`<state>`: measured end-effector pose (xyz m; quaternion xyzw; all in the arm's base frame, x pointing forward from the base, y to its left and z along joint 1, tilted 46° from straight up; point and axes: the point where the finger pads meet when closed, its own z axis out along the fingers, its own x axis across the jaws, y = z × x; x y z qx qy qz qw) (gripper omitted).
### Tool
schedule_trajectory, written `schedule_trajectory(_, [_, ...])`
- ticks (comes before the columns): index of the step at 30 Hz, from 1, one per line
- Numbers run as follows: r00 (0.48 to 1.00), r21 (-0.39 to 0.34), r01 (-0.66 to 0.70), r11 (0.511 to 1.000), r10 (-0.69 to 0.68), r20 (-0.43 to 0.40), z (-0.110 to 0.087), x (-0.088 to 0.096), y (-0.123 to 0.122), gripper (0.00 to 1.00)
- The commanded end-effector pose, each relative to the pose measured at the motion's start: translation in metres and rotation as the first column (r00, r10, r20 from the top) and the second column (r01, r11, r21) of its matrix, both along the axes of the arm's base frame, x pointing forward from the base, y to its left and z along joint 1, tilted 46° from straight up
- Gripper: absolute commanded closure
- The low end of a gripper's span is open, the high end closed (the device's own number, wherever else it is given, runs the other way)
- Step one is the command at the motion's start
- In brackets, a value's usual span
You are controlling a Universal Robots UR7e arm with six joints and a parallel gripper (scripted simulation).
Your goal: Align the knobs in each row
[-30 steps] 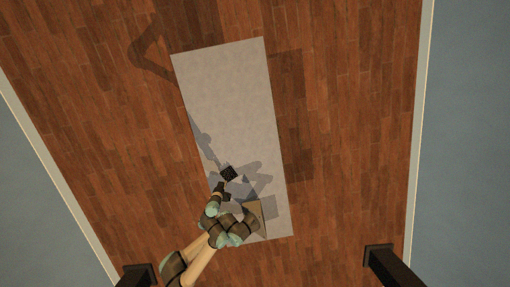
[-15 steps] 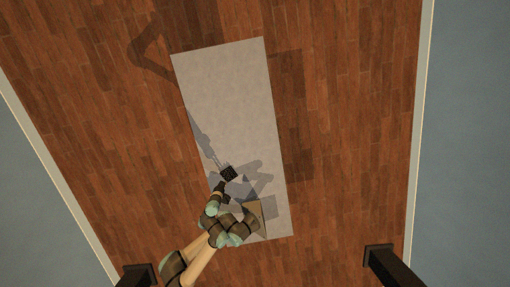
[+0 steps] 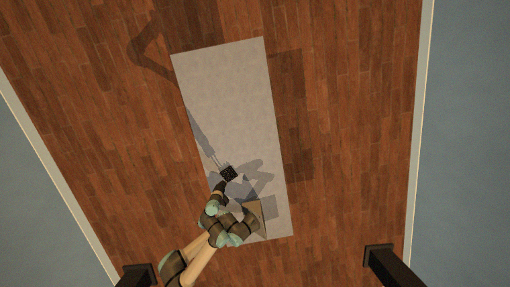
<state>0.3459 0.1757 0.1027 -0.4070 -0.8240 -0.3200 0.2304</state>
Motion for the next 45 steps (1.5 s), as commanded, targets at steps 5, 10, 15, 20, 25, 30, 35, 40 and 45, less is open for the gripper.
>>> schedule_trajectory(5, [0.975, -0.047, 0.153, 0.987, -0.158, -0.155, 0.0037, 0.0023, 0.0001, 0.54])
schedule_trajectory(10, [0.967, -0.055, 0.176, 0.983, -0.183, -0.178, 0.0043, 0.0027, 0.0002, 0.54])
schedule_trajectory(15, [0.959, -0.062, 0.194, 0.979, -0.202, -0.197, 0.0048, 0.0031, 0.0003, 0.54])
schedule_trajectory(20, [0.958, -0.063, 0.197, 0.978, -0.206, -0.200, 0.0048, 0.0032, 0.0004, 0.54])
schedule_trajectory(25, [0.958, -0.063, 0.197, 0.978, -0.206, -0.200, 0.0048, 0.0032, 0.0004, 0.54])
schedule_trajectory(30, [0.958, -0.063, 0.197, 0.978, -0.206, -0.200, 0.0048, 0.0032, 0.0004, 0.54])
schedule_trajectory(35, [0.958, -0.063, 0.197, 0.978, -0.206, -0.200, 0.0048, 0.0032, 0.0004, 0.54])
schedule_trajectory(40, [0.958, -0.063, 0.197, 0.978, -0.206, -0.200, 0.0048, 0.0032, 0.0004, 0.54])
schedule_trajectory(45, [0.958, -0.063, 0.197, 0.978, -0.206, -0.200, 0.0048, 0.0032, 0.0004, 0.54])
